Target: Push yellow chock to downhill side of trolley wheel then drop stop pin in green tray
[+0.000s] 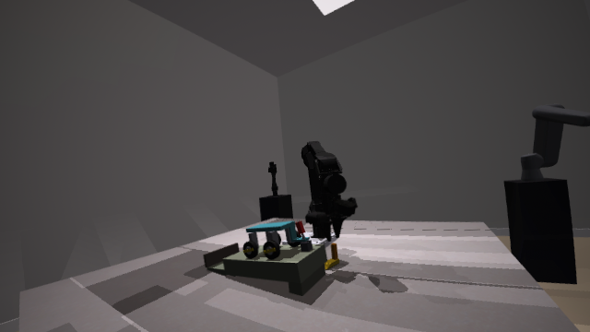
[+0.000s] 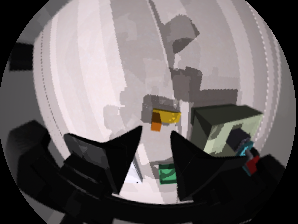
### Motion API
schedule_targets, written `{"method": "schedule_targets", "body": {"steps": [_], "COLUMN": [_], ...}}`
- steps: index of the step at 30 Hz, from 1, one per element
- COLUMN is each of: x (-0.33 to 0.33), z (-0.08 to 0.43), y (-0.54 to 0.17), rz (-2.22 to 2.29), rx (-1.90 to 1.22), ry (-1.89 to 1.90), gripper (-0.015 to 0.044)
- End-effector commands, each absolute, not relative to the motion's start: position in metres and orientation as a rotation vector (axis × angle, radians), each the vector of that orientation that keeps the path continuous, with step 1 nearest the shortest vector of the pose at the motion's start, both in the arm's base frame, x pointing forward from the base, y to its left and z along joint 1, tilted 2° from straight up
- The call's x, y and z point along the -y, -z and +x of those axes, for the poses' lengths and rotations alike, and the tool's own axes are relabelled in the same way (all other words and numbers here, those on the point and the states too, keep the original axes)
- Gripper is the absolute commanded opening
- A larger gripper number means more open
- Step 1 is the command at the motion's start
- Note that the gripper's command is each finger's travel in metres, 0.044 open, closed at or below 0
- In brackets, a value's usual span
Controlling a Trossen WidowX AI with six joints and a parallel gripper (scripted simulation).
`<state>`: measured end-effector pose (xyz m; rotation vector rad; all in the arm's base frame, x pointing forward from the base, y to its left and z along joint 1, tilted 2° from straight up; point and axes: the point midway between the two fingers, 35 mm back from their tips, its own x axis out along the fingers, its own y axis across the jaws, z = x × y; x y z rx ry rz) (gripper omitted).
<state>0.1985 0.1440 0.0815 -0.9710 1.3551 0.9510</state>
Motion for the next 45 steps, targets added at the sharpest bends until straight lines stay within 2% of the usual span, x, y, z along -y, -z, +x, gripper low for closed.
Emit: {"method": "schedule_targets", "body": {"steps": [1,43,45], "x": [-0.143,-0.141,-0.143], "z": [0.198,0.197,0.198], "y": [-0.073,-0.027,-0.031], "rz": [-0.973,-0.973,-0.969], "rx": [-1.365,-1.365,-1.358], "ry": [-0.947,-0.947,-0.949], "gripper": [0.019,0.019,0.0138]}}
